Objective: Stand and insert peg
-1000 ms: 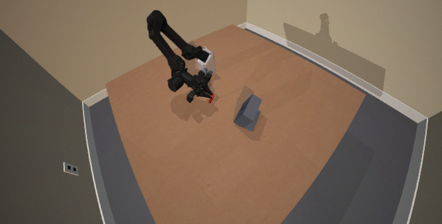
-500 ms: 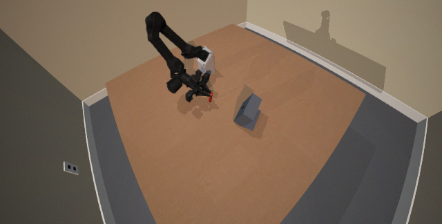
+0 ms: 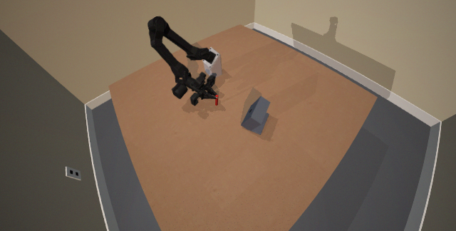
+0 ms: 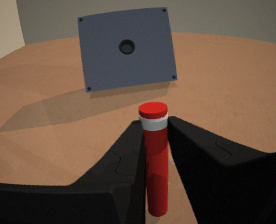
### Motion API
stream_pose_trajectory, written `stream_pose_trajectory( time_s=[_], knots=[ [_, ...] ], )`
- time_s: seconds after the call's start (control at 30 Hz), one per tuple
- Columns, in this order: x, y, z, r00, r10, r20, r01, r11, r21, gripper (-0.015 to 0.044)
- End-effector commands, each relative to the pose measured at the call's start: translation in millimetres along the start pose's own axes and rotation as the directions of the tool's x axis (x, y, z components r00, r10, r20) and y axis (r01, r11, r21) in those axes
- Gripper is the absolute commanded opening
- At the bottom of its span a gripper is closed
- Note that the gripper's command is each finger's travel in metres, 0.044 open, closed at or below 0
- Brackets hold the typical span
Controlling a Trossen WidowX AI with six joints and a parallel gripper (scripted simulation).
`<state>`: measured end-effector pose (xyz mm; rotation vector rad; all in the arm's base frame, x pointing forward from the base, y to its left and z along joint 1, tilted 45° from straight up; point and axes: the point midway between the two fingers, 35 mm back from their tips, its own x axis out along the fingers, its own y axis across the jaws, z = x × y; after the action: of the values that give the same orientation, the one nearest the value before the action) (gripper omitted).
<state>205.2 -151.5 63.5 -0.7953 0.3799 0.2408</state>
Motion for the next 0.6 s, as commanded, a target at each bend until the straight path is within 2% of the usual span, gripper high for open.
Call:
stream_pose_trajectory(
  time_s=[0.0, 0.57],
  knots=[
    [-1.7, -1.3, 1.0, 1.000, -0.003, -0.007, 0.003, 1.000, -0.003, 0.0049],
    [-0.5, -0.5, -4.4, 1.000, -0.002, -0.006, 0.002, 1.000, 0.007, 0.0049]
  ],
)
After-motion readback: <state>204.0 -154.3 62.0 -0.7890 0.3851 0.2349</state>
